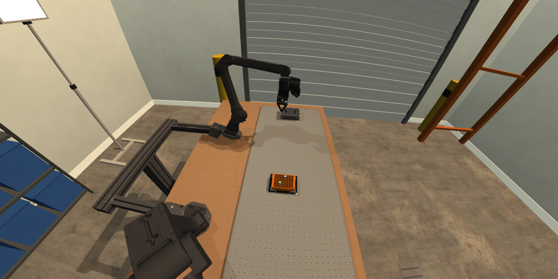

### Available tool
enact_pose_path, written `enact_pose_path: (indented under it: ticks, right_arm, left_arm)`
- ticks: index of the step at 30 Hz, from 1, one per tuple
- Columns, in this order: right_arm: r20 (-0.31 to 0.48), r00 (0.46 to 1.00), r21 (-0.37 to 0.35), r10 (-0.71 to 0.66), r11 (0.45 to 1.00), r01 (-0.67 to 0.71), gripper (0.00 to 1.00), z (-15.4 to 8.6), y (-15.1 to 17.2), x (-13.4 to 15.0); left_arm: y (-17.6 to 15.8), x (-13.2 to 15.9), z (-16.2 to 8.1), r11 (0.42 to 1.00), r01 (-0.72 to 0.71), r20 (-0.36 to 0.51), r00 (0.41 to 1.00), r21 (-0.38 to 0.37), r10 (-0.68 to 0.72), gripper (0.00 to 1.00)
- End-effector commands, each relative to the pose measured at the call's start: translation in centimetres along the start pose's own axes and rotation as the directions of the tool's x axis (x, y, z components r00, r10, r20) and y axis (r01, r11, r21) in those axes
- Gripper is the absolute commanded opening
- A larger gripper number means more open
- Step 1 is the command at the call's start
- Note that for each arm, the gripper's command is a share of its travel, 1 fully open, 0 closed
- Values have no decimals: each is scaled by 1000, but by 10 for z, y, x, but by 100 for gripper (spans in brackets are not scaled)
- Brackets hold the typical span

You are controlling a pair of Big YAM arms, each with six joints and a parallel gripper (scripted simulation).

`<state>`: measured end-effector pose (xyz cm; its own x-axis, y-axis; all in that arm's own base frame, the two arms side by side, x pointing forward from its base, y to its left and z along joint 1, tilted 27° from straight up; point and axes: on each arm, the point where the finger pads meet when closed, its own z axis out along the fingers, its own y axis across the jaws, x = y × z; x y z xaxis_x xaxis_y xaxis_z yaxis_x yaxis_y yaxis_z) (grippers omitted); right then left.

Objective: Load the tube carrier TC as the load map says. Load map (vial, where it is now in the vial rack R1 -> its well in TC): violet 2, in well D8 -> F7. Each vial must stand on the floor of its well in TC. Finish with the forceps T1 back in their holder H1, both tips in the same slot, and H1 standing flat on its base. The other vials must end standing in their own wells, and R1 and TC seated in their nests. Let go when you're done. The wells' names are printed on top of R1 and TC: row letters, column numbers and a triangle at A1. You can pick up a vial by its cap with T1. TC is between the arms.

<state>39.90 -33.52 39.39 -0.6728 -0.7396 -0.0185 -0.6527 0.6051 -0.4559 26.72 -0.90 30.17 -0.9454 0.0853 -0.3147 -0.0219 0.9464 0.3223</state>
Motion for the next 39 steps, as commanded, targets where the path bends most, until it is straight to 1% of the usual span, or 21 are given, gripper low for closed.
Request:
enact_pose_path:
  ticks: [1, 3, 6, 8, 11, 15, 20, 22, 27, 29, 33, 39]
  right_arm:
    - [-8, 1000, -16, -3, 1000, 3, 7, 14, -2, 5]
    - [-8, 1000, -21, -3, 1000, 3, 7, 16, -1, 5]
    - [-7, 1000, -8, -3, 1000, 3, 7, 15, -5, 5]
    - [-8, 1000, -21, -3, 1000, 3, 7, 17, -1, 5]
    - [-7, 1000, -10, -3, 1000, 3, 7, 15, -4, 5]
    - [-7, 1000, -21, -3, 1000, 3, 8, 18, -1, 5]
    - [-7, 1000, -6, -3, 1000, 3, 9, 17, -5, 5]
    - [-7, 1000, -20, -3, 1000, 3, 9, 20, -1, 5]
    - [-7, 1000, -9, -3, 1000, 3, 10, 20, -4, 5]
    - [-7, 1000, -24, -3, 1000, 3, 10, 21, 0, 5]
    - [-7, 1000, -30, -3, 1000, 3, 10, 22, 1, 5]
    - [-6, 1000, -5, -3, 1000, 3, 11, 21, -5, 5]
  left_arm:
    - [2, -9, -10, 1000, 17, 29, 999, 5, -17, 100]
    - [2, -9, -10, 1000, 17, 29, 999, 5, -17, 100]
    - [2, -9, -10, 1000, 17, 29, 999, 5, -17, 100]
    - [2, -9, -10, 1000, 17, 29, 999, 5, -17, 100]
    - [2, -9, -10, 1000, 17, 29, 999, 5, -17, 100]
    - [2, -9, -10, 1000, 17, 29, 999, 5, -17, 100]
    - [2, -9, -10, 1000, 17, 29, 999, 5, -17, 100]
    - [2, -9, -10, 1000, 17, 29, 999, 5, -17, 100]
    - [2, -9, -10, 1000, 17, 29, 999, 5, -17, 100]
    - [2, -9, -10, 1000, 17, 29, 999, 5, -17, 100]
    - [2, -9, -10, 1000, 17, 29, 999, 5, -17, 100]
    - [2, -9, -10, 1000, 17, 29, 999, 5, -17, 100]
